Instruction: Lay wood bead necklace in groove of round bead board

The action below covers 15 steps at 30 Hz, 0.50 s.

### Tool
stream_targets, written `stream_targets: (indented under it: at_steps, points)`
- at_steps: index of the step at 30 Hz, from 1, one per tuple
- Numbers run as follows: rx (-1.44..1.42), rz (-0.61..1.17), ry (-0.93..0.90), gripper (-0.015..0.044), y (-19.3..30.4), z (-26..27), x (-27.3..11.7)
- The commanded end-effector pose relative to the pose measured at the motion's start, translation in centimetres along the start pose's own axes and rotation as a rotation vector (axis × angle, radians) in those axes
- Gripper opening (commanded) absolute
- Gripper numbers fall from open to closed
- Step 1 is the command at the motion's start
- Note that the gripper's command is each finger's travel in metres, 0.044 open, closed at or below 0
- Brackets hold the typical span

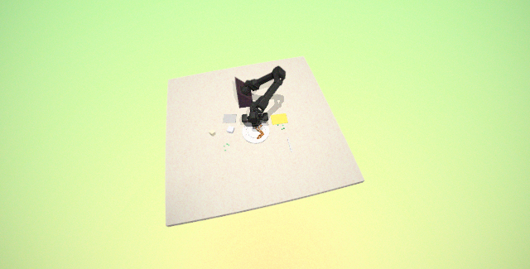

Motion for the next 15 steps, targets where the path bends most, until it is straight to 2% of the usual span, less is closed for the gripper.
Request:
stream_targets:
  at_steps: [1,4,15]
  points:
    - [-0.714,-0.002,0.009,0.0120,-2.29,-0.30,-1.71]
    - [-0.921,-0.001,0.009,0.0120,-2.86,-0.34,-2.19]
    - [-0.935,-0.001,0.009,0.0120,-2.90,-0.35,-2.22]
Point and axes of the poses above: the point midway between the two fingers, 35 mm back from their tips, its own x axis out along the fingers, its own z axis across the jaws, y = z × x, the point moved 6 cm from there along -x, back along the fingers, and after that the axes turned 15 degrees about -x, right-handed, at the moved point
